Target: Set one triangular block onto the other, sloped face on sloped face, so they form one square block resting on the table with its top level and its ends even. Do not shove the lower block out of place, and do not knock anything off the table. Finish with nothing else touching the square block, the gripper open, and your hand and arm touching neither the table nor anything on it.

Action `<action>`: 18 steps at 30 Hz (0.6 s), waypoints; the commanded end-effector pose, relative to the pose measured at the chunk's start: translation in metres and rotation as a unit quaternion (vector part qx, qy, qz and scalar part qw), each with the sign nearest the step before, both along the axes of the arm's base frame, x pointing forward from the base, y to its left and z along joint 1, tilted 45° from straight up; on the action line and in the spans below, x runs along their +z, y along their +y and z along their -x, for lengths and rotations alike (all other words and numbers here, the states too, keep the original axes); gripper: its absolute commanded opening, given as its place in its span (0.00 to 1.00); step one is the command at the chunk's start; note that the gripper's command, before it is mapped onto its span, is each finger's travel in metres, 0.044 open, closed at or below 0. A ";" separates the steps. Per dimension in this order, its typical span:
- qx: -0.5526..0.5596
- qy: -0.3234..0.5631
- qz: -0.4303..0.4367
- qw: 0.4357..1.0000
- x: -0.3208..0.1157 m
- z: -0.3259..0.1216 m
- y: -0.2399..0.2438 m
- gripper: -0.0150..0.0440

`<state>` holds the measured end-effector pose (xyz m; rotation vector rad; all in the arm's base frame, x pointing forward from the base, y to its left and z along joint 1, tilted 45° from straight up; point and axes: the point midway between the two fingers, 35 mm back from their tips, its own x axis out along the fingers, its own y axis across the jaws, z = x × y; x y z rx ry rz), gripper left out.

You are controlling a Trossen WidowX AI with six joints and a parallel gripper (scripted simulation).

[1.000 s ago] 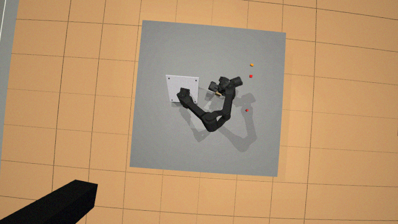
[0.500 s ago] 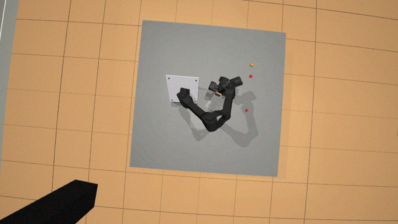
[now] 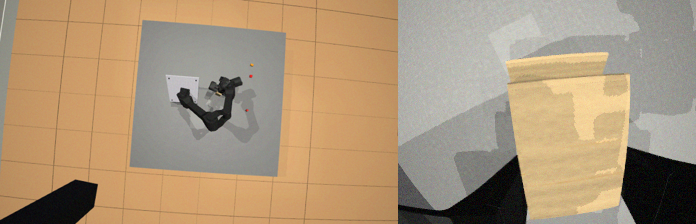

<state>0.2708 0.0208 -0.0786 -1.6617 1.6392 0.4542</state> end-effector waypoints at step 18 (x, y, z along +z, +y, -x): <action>0.001 0.003 0.004 1.000 -0.014 -0.002 -0.007 0.25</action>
